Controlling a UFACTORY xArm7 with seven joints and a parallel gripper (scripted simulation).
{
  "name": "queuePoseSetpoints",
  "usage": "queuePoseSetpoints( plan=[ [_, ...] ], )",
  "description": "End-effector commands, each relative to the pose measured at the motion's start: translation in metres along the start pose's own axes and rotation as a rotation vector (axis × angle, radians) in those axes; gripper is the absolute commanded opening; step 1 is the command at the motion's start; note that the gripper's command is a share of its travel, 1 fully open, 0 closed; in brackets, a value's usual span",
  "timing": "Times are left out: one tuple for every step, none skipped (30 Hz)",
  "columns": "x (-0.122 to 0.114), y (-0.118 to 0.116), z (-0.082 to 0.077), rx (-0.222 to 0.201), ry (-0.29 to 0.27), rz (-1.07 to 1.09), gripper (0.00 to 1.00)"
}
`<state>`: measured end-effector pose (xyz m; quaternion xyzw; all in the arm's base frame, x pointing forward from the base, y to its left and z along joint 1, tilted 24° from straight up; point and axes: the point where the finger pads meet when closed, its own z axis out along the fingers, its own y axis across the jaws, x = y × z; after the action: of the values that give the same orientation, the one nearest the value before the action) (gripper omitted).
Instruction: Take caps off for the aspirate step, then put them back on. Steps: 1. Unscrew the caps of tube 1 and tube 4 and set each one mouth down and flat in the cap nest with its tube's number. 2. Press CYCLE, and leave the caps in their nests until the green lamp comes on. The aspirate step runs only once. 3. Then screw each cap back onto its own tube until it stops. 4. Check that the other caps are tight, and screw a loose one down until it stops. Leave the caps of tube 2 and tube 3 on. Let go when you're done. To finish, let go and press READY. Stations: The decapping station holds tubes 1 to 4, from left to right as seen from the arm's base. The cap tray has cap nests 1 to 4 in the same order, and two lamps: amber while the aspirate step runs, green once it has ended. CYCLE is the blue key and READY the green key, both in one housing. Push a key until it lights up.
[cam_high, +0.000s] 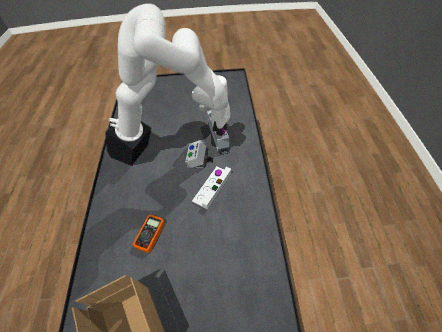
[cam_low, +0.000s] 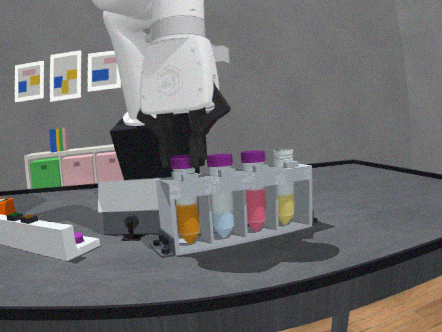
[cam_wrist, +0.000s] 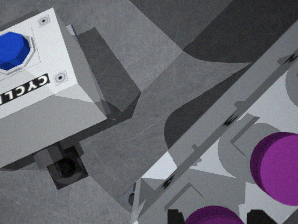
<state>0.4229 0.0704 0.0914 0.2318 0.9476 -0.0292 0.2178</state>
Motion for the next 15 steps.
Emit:
queuePoseSetpoints(
  plan=[
    [-0.0012, 0.0014, -0.0012, 0.002, 0.021, -0.008, 0.46],
    [-0.0012, 0.0014, -0.0012, 0.002, 0.021, -0.008, 0.46],
    [-0.0012, 0.0014, -0.0013, 0.002, 0.021, -0.008, 0.46],
    [-0.0012, 0.0014, -0.0012, 0.002, 0.021, -0.008, 0.46],
    [-0.0012, 0.0014, -0.0012, 0.002, 0.021, -0.008, 0.46],
    [-0.0012, 0.0014, -0.0012, 0.002, 0.021, -0.008, 0.46],
    [-0.0012, 0.0014, -0.0013, 0.002, 0.021, -0.008, 0.46],
    [-0.0012, 0.0014, -0.0013, 0.002, 0.021, -0.008, 0.46],
    [-0.0012, 0.0014, -0.0012, 0.002, 0.021, -0.008, 0.46],
    [-0.0012, 0.0014, -0.0014, 0.003, 0.021, 0.075, 0.46],
    [-0.0012, 0.0014, -0.0014, 0.004, 0.021, 0.159, 0.46],
    [-0.0012, 0.0014, -0.0014, 0.005, 0.021, 0.242, 0.46],
    [-0.0012, 0.0014, -0.0014, 0.006, 0.021, 0.294, 0.46],
    [-0.0012, 0.0014, -0.0014, 0.006, 0.021, 0.294, 0.46],
    [-0.0012, 0.0014, -0.0014, 0.006, 0.021, 0.294, 0.46]
  ],
)
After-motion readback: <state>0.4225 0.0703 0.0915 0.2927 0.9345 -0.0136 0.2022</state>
